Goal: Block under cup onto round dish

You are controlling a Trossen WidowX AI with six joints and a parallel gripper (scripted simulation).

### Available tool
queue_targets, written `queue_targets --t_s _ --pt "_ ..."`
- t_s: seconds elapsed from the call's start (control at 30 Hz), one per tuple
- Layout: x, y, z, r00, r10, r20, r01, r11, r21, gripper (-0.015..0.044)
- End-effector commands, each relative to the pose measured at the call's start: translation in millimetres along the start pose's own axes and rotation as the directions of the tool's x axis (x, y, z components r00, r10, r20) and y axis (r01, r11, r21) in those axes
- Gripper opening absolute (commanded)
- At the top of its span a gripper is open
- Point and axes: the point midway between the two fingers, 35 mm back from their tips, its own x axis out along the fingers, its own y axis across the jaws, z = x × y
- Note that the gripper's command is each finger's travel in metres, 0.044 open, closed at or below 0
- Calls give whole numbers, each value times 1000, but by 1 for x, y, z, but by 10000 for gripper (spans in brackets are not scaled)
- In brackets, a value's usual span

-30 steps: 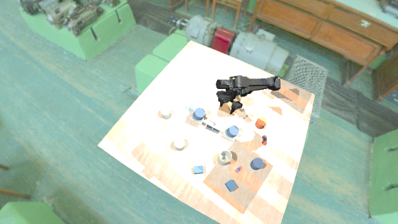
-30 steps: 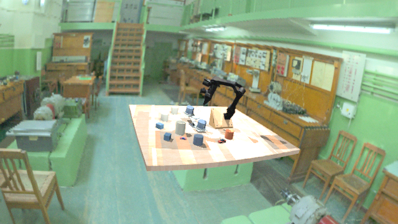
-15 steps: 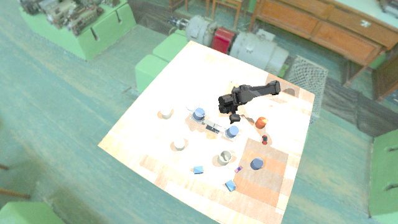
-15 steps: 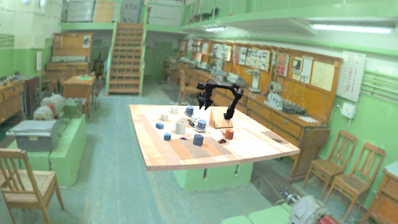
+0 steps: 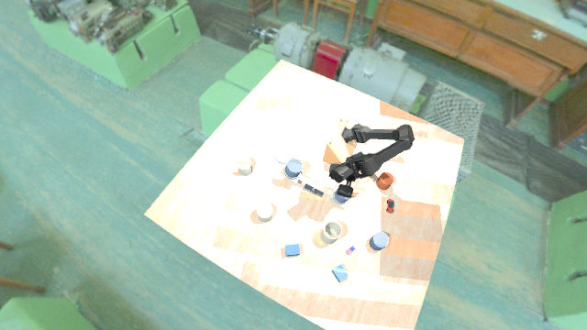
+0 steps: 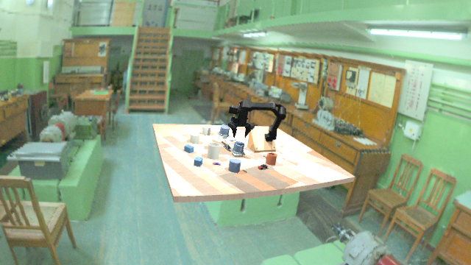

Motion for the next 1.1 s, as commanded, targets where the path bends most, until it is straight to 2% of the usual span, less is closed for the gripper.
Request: queue_targets --t_s 0.0,0.23,1.07 --pt "8 3 -9 999 -43 9 42 995 92 440" --pt "10 3 -10 999 -44 9 43 994 97 440" --pt "54 3 -9 999 -43 10 42 995 95 440"
